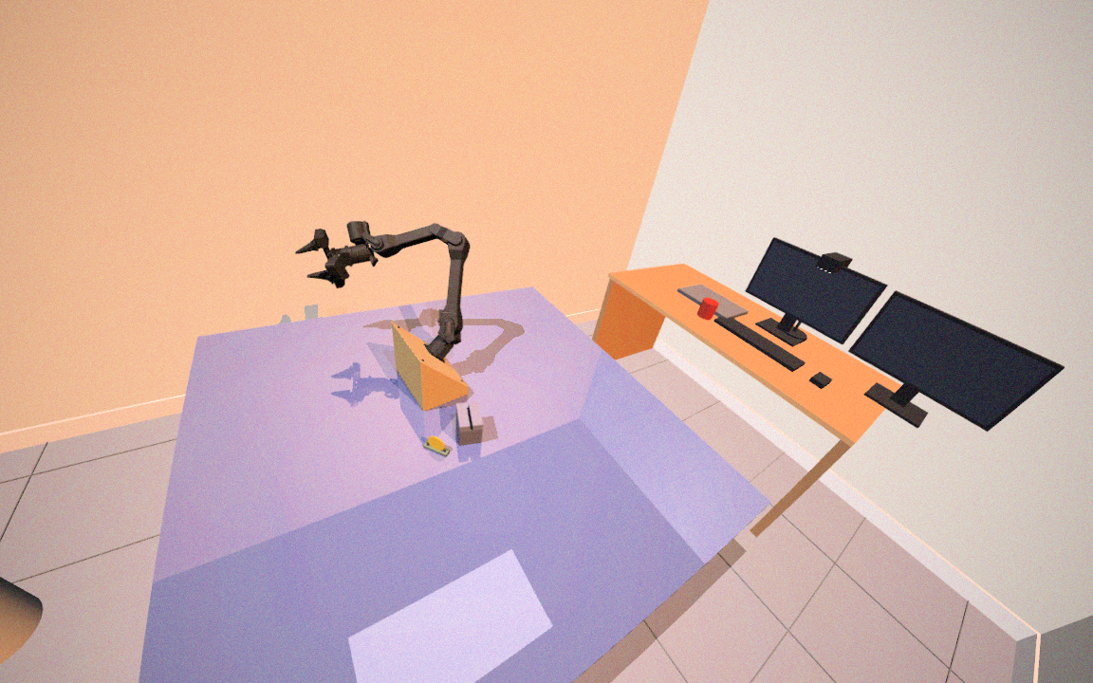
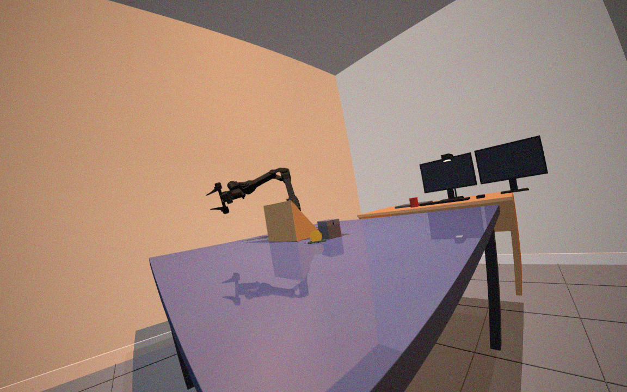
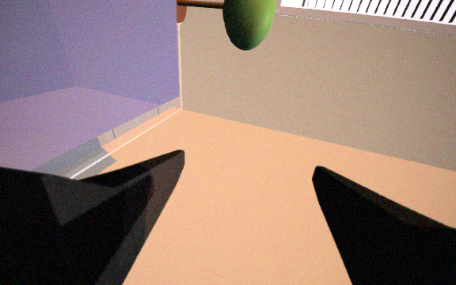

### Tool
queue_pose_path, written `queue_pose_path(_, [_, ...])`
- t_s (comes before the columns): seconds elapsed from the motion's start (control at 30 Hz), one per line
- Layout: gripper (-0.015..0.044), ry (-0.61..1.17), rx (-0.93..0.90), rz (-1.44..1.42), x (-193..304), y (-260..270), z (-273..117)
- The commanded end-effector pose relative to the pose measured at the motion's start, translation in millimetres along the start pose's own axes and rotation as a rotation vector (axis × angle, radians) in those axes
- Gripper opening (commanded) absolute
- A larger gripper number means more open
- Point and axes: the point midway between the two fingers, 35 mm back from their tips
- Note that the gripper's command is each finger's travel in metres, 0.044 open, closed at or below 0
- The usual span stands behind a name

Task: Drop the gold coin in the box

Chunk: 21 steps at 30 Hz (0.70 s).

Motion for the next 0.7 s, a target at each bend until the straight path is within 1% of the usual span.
queue_pose_path(0.0, [0.0374,-0.006,0.0,-0.001,-2,-2,1])
queue_pose_path(0.07, [0.0321,-0.054,0.002,-0.009,-22,-17,7])
queue_pose_path(0.27, [0.0164,-0.243,-0.012,-0.047,-107,-68,22])
queue_pose_path(0.47, [0.0161,-0.447,-0.059,-0.071,-204,-101,20])
queue_pose_path(0.67, [0.0161,-0.612,-0.152,-0.107,-292,-117,6])
Point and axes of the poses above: the point midway between the two fingers, 35 mm back from their tips, its own z axis out along the fingers, its own y axis across the jaws, x = y × z, and after that the axes turned 5 degrees about -z, right-handed
